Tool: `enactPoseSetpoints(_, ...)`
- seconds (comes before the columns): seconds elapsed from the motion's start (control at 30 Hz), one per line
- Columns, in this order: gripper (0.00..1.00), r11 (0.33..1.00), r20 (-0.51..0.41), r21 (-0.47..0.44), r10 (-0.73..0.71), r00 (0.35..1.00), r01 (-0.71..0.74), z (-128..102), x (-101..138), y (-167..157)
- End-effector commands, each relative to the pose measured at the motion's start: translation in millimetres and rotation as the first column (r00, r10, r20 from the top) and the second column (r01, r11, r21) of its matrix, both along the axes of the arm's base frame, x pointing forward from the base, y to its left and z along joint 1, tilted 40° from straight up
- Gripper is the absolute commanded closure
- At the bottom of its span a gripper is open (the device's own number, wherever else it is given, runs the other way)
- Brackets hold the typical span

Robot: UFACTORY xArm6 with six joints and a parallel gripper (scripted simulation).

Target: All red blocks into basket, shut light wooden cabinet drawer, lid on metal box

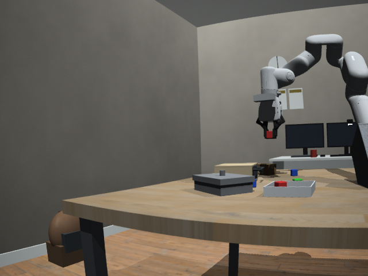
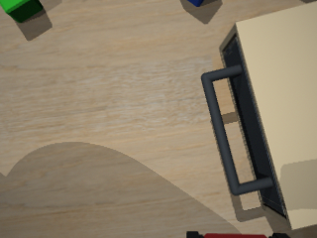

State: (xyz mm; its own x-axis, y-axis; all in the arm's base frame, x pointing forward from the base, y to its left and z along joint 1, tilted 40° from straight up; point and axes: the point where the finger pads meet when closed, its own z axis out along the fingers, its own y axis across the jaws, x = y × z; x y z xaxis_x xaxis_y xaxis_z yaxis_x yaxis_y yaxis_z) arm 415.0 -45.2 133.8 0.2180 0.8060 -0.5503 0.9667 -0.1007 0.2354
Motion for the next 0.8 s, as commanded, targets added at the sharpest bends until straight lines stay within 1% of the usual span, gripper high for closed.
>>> enactPoseSetpoints(0.0,1.00,0.976,-0.169,-0.005,0.215,0.962,-0.219,-41.4,10.2,56.1)
enactPoseSetpoints(0.07,1.00,0.946,-0.244,0.003,0.316,0.917,-0.325,-61.3,6.6,81.6)
enactPoseSetpoints(0.17,1.00,0.880,-0.350,0.027,0.452,0.820,-0.474,-91.8,-3.0,118.3)
enactPoseSetpoints(0.23,1.00,0.880,-0.350,0.027,0.452,0.820,-0.474,-91.8,-3.0,118.3)
enactPoseSetpoints(0.27,1.00,0.798,-0.445,0.066,0.561,0.698,-0.599,-109.7,-8.0,138.9)
enactPoseSetpoints(0.37,1.00,0.740,-0.497,0.094,0.614,0.613,-0.666,-137.2,-23.4,167.5)
enactPoseSetpoints(0.4,1.00,0.709,-0.519,0.110,0.639,0.568,-0.697,-144.5,-28.3,174.6)
enactPoseSetpoints(0.47,1.00,0.630,-0.569,0.153,0.686,0.453,-0.762,-164.1,-40.4,192.8)
enactPoseSetpoints(0.57,1.00,0.511,-0.633,0.225,0.724,0.274,-0.829,-183.7,-55.2,209.1)
enactPoseSetpoints(0.73,1.00,0.313,-0.691,0.354,0.722,-0.021,-0.881,-203.3,-71.4,223.5)
enactPoseSetpoints(0.77,1.00,0.313,-0.691,0.354,0.722,-0.021,-0.881,-203.3,-71.4,223.5)
